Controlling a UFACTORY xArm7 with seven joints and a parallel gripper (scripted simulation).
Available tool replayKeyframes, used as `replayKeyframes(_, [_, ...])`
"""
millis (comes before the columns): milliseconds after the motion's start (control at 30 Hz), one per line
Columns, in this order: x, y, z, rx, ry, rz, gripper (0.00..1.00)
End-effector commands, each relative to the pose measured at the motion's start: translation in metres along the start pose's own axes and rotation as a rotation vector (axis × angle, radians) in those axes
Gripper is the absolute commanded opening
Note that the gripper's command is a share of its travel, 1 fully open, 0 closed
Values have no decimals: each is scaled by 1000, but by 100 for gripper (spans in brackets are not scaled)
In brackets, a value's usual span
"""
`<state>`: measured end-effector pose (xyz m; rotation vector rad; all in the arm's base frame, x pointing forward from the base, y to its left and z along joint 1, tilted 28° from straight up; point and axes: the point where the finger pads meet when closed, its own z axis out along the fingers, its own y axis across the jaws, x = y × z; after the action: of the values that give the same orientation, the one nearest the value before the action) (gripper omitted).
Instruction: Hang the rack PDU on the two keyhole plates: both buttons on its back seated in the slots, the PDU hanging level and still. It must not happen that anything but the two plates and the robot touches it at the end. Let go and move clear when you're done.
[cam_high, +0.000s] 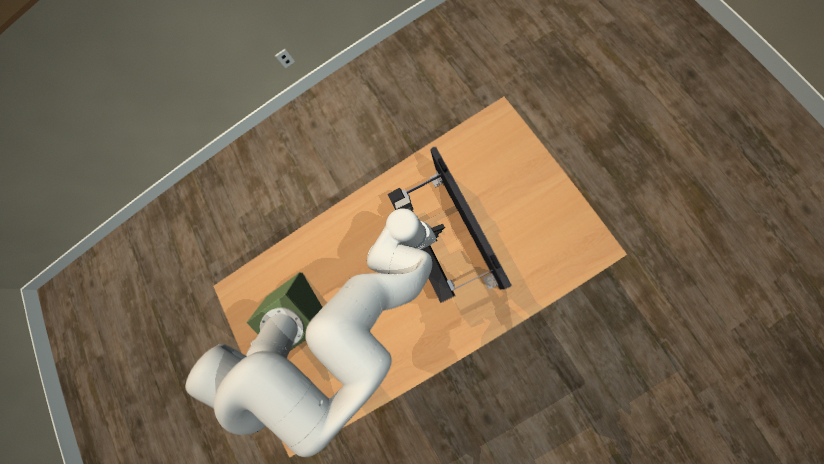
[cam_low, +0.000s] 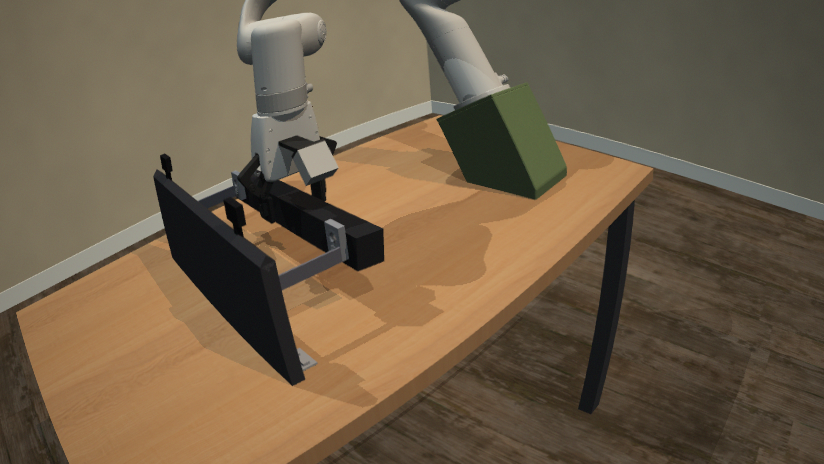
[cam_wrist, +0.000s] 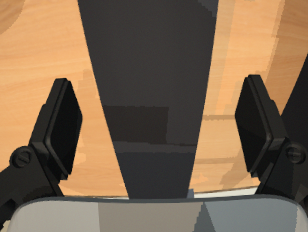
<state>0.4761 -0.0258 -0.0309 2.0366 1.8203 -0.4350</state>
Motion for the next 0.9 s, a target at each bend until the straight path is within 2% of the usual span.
replayKeyframes(0, [1, 1, -2, -4, 2, 0, 100])
replayKeyframes(400, [1, 1, -6, -4, 2, 0, 100])
replayKeyframes(867, [1, 1, -56, -4, 2, 0, 100])
